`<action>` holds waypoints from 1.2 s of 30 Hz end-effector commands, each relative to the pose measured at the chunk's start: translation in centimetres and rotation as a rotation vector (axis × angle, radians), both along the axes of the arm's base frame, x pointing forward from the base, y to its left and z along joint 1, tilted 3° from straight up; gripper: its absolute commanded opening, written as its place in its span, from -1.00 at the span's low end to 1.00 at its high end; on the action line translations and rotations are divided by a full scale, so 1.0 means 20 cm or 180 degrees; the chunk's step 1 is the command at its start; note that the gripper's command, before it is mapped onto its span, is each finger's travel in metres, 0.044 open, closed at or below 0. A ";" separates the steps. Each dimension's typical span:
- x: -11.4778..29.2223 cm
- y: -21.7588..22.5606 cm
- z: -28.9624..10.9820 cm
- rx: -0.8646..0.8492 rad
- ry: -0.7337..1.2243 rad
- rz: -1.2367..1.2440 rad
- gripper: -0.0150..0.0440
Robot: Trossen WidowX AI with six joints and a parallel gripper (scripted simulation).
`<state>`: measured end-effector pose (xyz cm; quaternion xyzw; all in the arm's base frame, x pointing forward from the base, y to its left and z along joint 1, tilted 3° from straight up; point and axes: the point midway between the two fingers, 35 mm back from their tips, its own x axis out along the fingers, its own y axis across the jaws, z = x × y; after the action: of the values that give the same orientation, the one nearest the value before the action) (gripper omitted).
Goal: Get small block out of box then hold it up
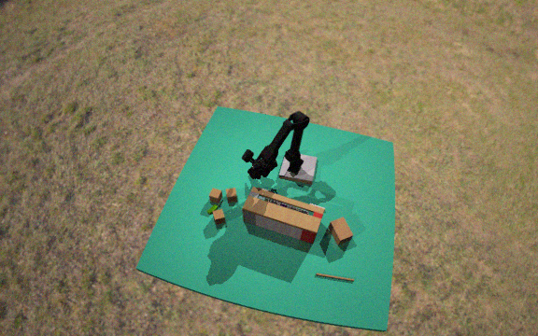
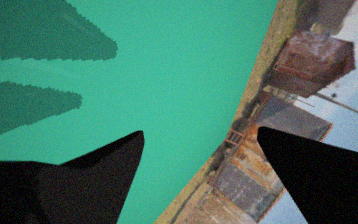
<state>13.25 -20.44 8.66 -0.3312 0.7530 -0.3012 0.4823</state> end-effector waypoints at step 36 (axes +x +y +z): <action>0.78 0.82 0.34 0.2265 -0.3138 -0.3783 0.86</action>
<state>28.72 -8.75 15.14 0.3630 0.5169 -0.3494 0.6921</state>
